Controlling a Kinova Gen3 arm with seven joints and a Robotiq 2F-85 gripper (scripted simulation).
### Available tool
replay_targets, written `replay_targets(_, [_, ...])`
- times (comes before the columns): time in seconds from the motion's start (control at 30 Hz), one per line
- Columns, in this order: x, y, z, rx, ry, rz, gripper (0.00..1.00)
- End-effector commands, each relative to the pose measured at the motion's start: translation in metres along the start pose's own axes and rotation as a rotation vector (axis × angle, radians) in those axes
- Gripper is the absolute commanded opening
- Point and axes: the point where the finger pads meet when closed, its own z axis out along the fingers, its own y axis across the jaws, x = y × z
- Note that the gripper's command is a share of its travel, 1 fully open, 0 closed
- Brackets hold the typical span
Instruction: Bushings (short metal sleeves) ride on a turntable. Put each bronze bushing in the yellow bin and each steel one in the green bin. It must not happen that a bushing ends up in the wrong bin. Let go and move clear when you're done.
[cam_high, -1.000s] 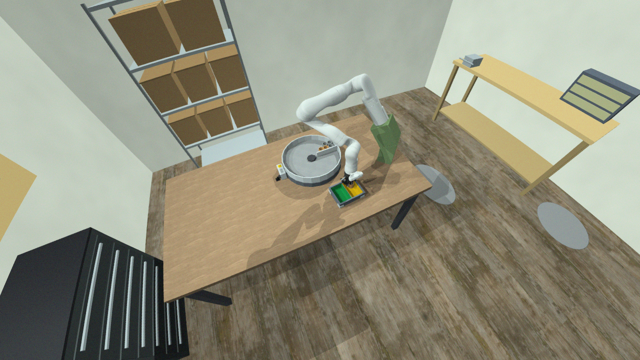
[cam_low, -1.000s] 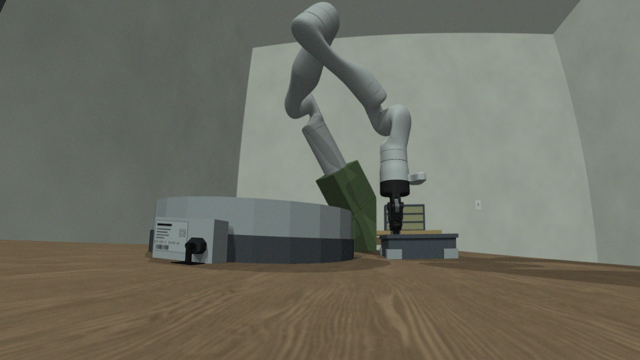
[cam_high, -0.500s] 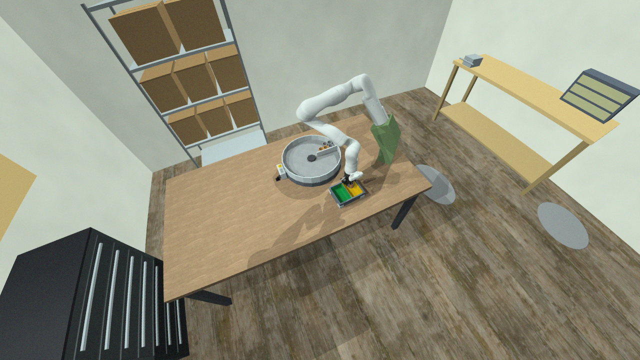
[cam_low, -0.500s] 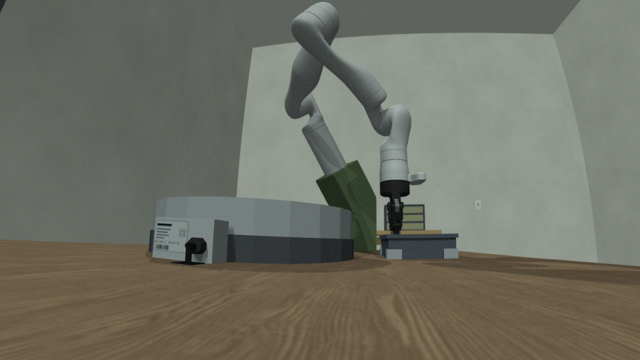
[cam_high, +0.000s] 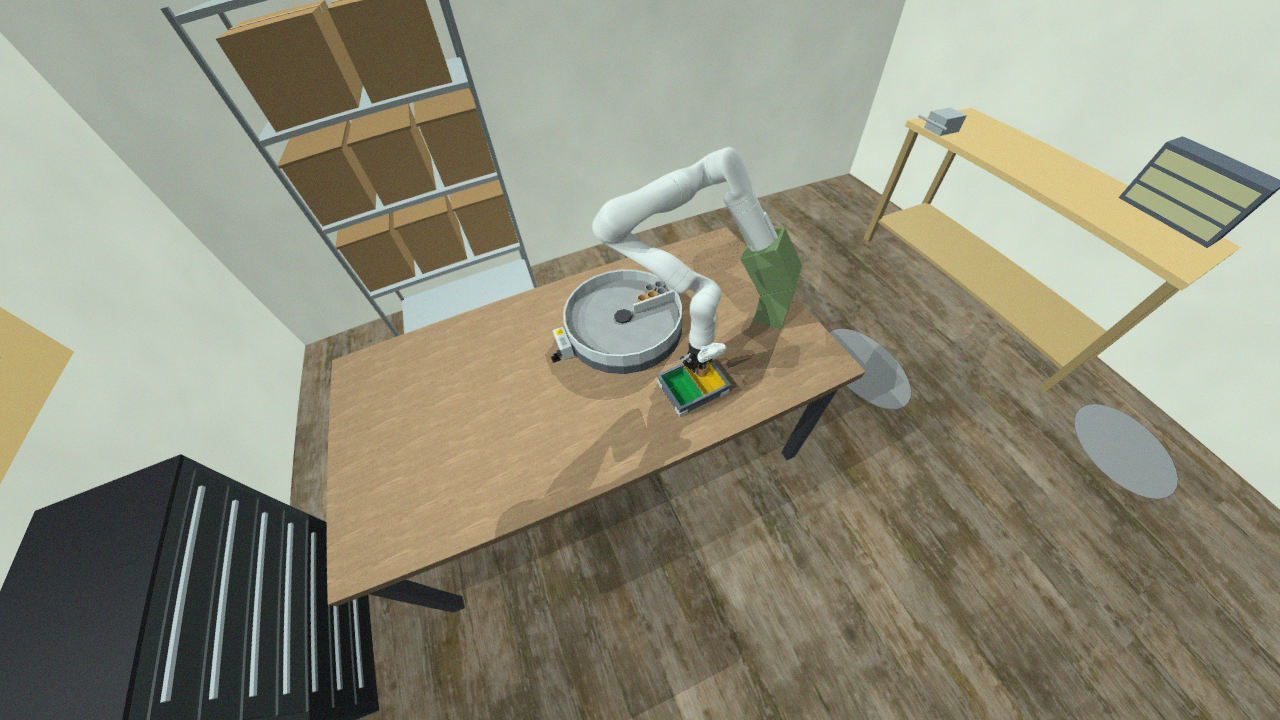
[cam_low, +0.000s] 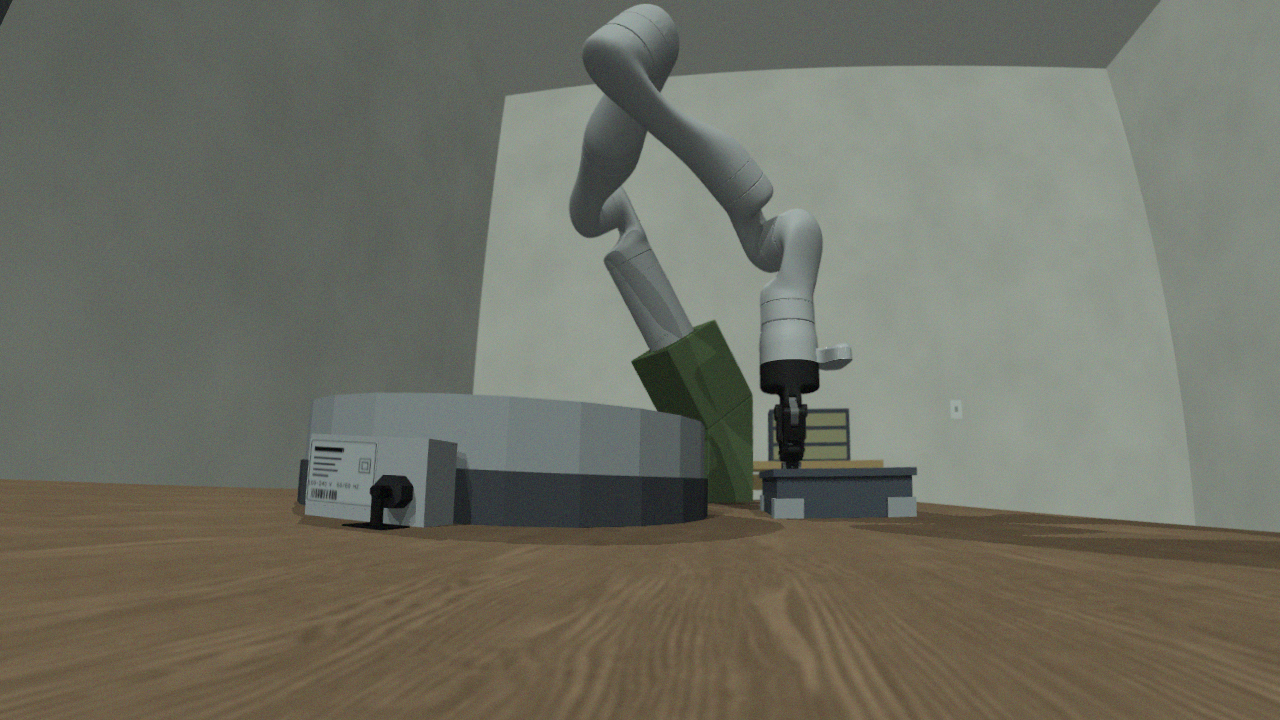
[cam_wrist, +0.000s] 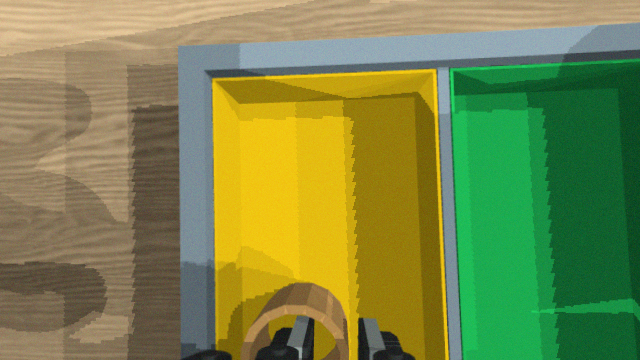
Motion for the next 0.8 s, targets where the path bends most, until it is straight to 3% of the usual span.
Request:
replay_targets(0.0, [0.0006, 0.0005, -0.0006, -0.001, 0.001, 0.0, 0.19])
replay_targets(0.77, [0.0006, -0.0007, -0.0067, -0.001, 0.001, 0.0, 0.19])
